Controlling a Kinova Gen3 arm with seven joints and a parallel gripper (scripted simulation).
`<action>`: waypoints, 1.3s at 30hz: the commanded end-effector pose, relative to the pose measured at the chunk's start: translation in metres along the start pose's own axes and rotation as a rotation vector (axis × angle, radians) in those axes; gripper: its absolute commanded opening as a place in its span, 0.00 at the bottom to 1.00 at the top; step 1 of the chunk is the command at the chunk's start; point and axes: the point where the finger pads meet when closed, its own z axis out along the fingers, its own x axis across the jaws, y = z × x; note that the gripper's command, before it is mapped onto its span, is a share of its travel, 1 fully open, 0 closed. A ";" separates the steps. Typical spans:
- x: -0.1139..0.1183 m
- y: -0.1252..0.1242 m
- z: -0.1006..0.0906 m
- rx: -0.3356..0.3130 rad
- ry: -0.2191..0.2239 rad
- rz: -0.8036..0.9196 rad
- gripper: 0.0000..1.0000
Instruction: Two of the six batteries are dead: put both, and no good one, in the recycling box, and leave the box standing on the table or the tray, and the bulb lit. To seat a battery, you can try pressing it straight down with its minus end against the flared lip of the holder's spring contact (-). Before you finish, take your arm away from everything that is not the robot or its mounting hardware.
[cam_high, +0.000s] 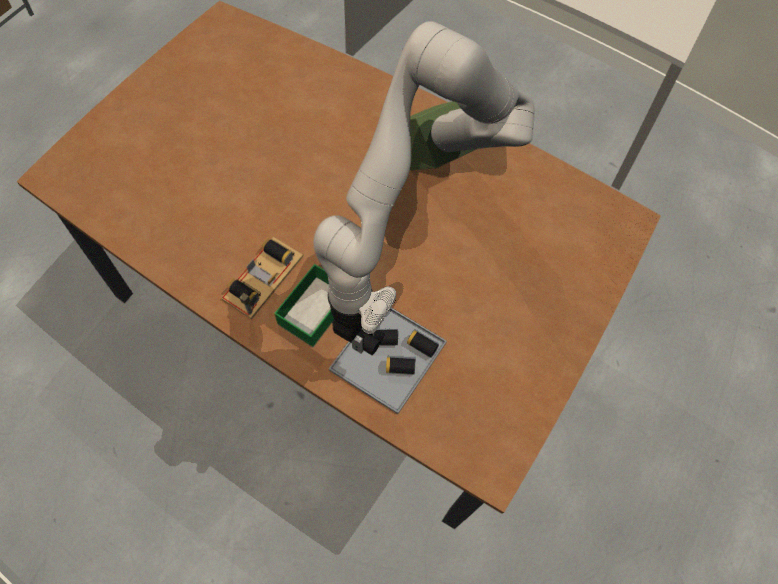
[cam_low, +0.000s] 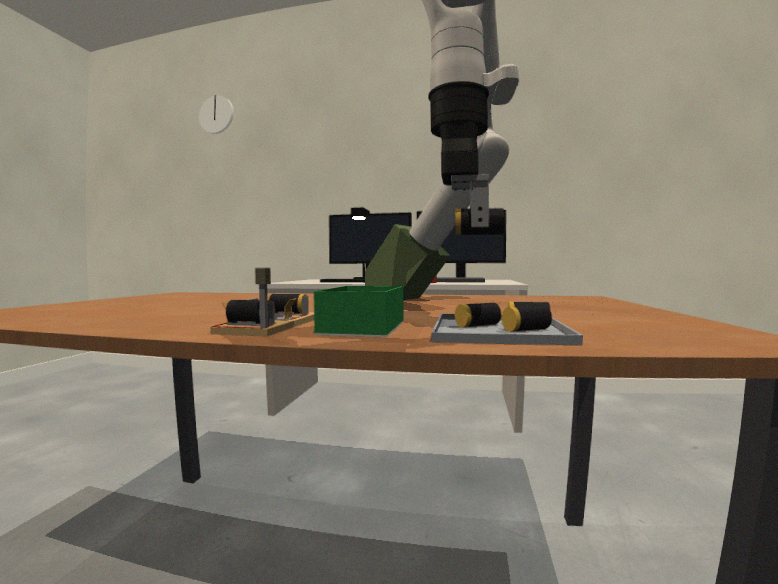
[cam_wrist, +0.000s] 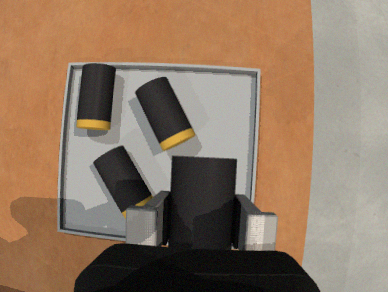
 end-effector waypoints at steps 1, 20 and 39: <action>0.000 0.000 -0.001 -0.002 0.002 0.000 0.57; 0.000 0.000 -0.001 -0.002 0.002 0.017 0.57; -0.003 0.023 -0.001 -0.002 0.002 0.017 0.57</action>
